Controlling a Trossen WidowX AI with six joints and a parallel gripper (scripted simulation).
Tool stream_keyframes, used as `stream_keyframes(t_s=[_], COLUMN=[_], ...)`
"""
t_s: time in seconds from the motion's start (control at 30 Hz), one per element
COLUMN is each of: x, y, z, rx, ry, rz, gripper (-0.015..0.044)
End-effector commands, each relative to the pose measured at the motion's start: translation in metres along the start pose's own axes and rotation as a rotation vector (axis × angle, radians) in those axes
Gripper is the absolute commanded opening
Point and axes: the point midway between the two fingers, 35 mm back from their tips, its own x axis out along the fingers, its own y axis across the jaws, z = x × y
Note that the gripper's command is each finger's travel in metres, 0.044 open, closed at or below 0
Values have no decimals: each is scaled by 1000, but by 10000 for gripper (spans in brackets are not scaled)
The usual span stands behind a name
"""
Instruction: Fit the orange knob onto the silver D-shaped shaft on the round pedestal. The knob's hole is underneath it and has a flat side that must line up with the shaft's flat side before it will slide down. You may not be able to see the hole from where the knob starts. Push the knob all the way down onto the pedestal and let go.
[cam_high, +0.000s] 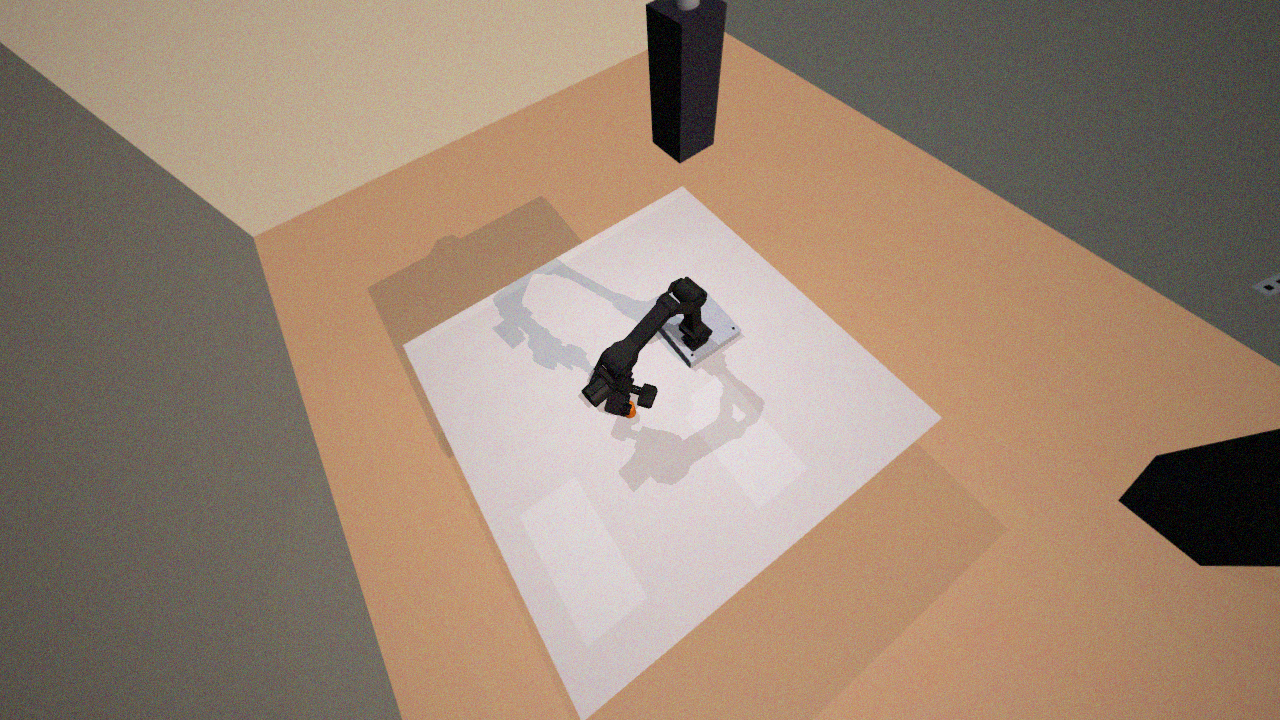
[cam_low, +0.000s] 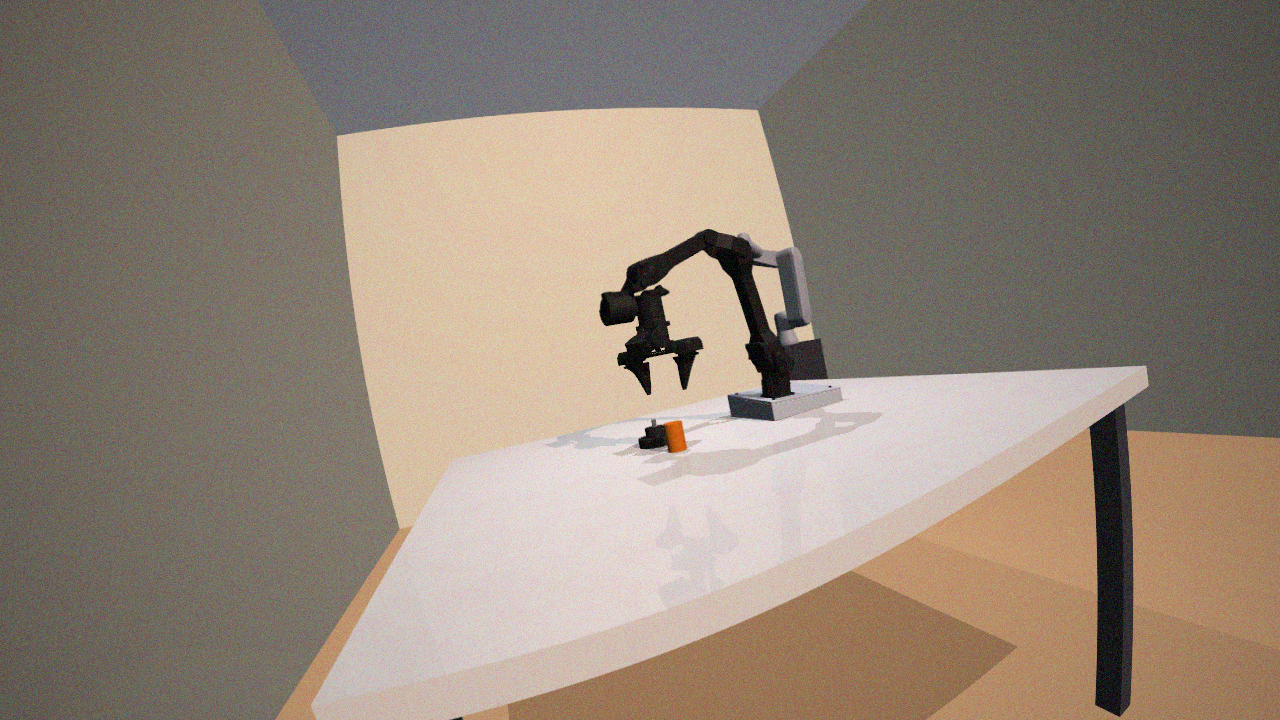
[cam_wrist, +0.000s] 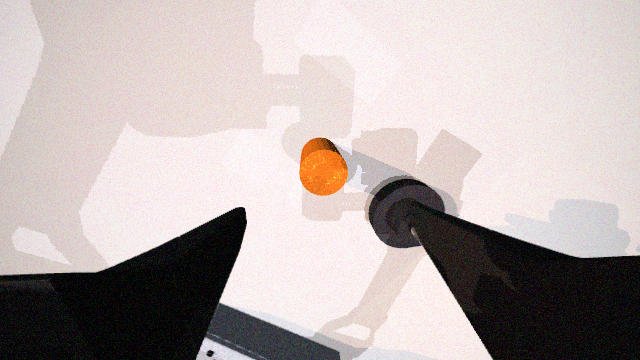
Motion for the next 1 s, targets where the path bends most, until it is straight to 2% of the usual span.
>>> stream_keyframes(t_s=[0.0,0.13,0.2,0.7,0.87,0.97], x=[0,0,0,0,34,35], y=[0,0,0,-2,-2,-2], z=[0,0,0,-2,-2,-2], rx=[505,868,929,929,929,929], ry=[5,4,4,4,4,4], rz=[-3,-4,-4,-5,-4,-4], gripper=[440,440,440,440,440,440])
